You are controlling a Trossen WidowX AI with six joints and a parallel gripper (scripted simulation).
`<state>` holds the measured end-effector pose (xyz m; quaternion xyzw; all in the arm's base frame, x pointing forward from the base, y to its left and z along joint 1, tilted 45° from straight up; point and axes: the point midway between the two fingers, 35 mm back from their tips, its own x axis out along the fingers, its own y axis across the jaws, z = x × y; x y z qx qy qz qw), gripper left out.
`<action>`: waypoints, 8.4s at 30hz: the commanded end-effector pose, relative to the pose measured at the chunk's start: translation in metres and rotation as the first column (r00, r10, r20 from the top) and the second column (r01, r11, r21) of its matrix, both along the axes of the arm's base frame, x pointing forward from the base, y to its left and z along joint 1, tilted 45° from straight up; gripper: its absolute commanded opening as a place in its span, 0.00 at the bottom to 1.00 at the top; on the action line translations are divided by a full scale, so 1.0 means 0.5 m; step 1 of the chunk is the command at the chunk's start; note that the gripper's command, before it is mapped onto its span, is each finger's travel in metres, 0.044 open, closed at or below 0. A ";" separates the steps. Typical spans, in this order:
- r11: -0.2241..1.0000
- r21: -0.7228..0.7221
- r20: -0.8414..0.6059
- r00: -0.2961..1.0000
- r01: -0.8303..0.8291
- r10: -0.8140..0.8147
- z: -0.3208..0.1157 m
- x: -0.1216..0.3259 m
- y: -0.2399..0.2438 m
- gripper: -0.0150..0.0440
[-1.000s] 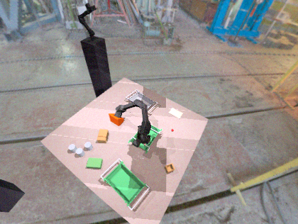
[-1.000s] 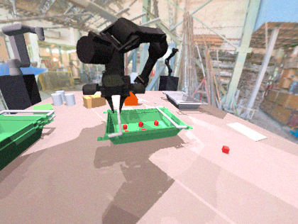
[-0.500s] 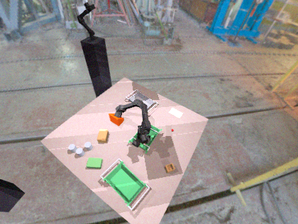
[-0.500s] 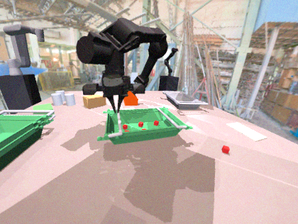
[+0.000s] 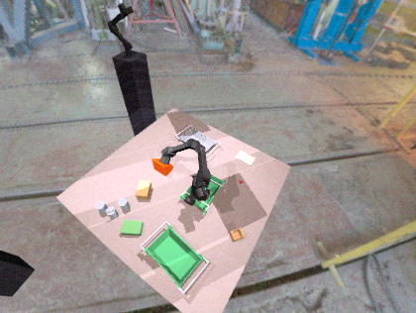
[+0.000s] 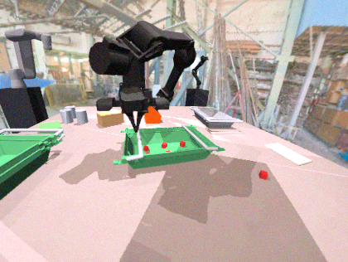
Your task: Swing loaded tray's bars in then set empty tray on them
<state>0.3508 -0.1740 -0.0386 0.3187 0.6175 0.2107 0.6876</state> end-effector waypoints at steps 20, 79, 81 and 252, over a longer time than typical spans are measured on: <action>1.000 0.000 0.000 1.000 0.000 0.000 0.000 0.000 0.000 0.25; 0.988 -0.141 -0.059 0.996 0.065 -0.074 0.505 -0.204 0.573 1.00; 0.989 -0.125 -0.057 0.995 0.072 -0.080 0.523 -0.254 0.600 1.00; 0.995 0.038 -0.104 0.990 0.094 -0.090 0.701 -0.525 0.617 0.25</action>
